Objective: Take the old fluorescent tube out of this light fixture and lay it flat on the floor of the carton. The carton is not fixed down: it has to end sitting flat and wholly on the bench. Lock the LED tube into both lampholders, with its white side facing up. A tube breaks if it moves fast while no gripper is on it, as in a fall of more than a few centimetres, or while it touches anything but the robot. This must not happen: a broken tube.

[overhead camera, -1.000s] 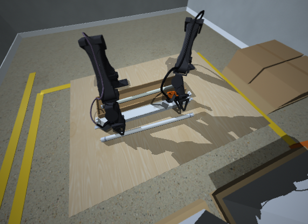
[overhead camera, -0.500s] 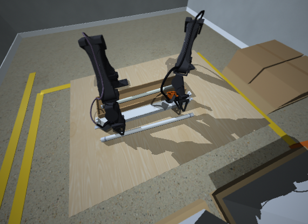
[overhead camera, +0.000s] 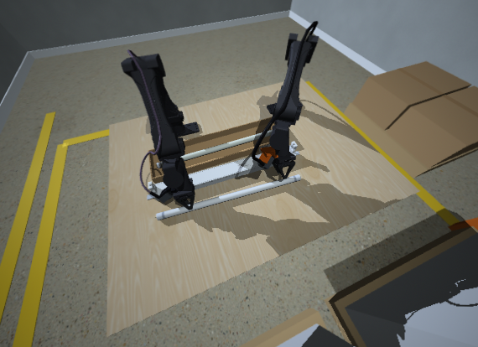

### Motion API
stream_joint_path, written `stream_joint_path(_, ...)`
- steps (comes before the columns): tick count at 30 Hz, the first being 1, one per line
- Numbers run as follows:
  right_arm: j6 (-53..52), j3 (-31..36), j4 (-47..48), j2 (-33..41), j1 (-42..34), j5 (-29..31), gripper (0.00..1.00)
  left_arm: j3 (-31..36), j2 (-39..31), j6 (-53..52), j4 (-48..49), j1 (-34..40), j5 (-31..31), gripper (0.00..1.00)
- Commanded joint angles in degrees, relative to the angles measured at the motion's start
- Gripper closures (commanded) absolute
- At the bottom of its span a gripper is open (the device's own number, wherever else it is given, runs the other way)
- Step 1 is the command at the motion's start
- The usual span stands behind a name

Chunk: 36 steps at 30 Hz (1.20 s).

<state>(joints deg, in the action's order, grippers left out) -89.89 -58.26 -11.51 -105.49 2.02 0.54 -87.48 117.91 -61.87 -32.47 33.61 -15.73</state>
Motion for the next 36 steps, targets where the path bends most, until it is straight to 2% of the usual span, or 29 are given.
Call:
stream_joint_path(1,0.62,-0.42,0.03,1.07,0.49,0.99,0.89,-5.89,1.50,-0.45,-9.25,-1.56,3.41,0.51)
stream_joint_path(2,0.62,-0.42,0.03,1.07,0.49,0.99,0.89,-7.76,2.26,-0.49,-11.88,-1.89,4.39,0.51)
stream_joint_path(7,0.62,-0.42,0.03,1.07,0.49,0.99,0.89,-9.89,3.40,0.13,-11.06,-1.36,3.33,0.51)
stream_joint_path(13,0.62,-0.42,0.03,1.07,0.49,0.99,0.89,-18.56,7.74,-0.62,-24.20,-3.74,8.28,0.51)
stream_joint_path(16,0.62,-0.42,0.03,1.07,0.49,0.99,0.89,-20.38,9.10,-0.11,-22.57,-3.51,6.97,0.51)
stream_joint_path(21,0.62,-0.42,0.03,1.07,0.49,0.99,0.89,-27.31,11.73,-0.77,-33.27,-5.08,11.15,0.51)
stream_joint_path(23,0.62,-0.42,0.03,1.07,0.49,0.99,0.89,-27.31,11.73,-0.77,-33.27,-5.08,11.15,0.51)
stream_joint_path(26,0.62,-0.42,0.03,1.07,0.49,0.99,0.89,-33.03,14.61,-1.01,-39.48,-4.42,12.68,0.51)
stream_joint_path(29,0.62,-0.42,0.03,1.07,0.49,0.99,0.89,-35.55,16.14,-0.94,-38.68,-4.13,11.89,0.51)
stream_joint_path(36,0.62,-0.42,0.03,1.07,0.49,0.99,0.89,-36.02,14.38,-0.52,-37.24,-5.17,11.00,0.51)
